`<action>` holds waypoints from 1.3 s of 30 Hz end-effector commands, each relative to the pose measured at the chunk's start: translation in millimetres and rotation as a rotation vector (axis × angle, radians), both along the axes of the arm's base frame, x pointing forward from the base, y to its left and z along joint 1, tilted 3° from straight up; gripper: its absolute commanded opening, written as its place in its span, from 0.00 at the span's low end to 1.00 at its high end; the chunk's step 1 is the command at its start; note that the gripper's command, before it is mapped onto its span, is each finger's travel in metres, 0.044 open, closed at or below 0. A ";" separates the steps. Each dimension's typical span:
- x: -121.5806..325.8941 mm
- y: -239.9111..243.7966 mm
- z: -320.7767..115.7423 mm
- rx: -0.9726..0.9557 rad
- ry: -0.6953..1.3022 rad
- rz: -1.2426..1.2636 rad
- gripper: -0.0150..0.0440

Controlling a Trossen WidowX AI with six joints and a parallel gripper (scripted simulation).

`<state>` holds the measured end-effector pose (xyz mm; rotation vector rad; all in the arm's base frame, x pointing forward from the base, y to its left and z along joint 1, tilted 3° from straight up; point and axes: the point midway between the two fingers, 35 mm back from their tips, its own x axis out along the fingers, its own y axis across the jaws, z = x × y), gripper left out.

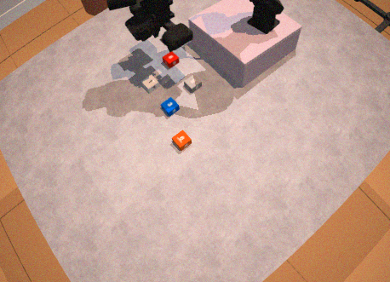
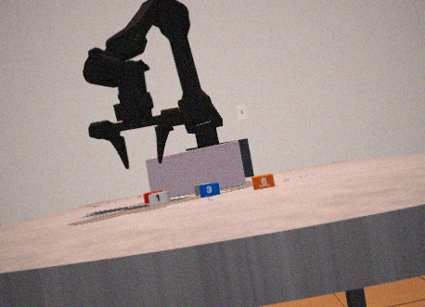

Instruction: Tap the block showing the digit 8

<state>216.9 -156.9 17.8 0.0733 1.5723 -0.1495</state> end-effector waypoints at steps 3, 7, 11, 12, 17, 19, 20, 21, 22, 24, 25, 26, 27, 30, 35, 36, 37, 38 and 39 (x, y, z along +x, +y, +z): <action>-8.1 2.5 -28.7 0.006 0.017 0.003 0.44; -8.1 2.5 -28.7 0.006 0.017 0.003 0.29; -8.1 2.5 -28.7 0.006 0.017 0.003 0.29; -8.1 2.5 -28.7 0.006 0.017 0.003 0.29; -8.1 2.5 -28.7 0.006 0.017 0.003 0.29; -8.1 2.5 -29.0 0.006 0.017 0.003 0.29; -8.1 2.4 -29.8 0.006 0.017 0.003 0.29; -8.1 2.3 -31.1 0.006 0.017 0.003 0.29; -8.1 2.2 -32.7 0.006 0.017 0.003 0.29; -8.1 2.0 -35.9 0.006 0.017 0.003 0.29; -8.1 1.9 -37.5 0.006 0.017 0.003 0.29; -8.1 1.8 -39.1 0.006 0.017 0.003 0.29; -8.1 1.8 -40.7 0.006 0.017 0.003 0.29; -8.3 1.6 -45.5 0.006 0.017 0.003 0.29; -8.7 1.4 -53.5 0.006 0.017 0.003 0.29; -8.8 1.4 -55.0 0.006 0.017 0.003 0.29; -8.9 1.4 -56.6 0.006 0.017 0.003 0.29; -9.0 1.4 -57.9 0.006 0.017 0.003 0.29; -9.1 1.4 -58.6 0.006 0.017 0.003 0.29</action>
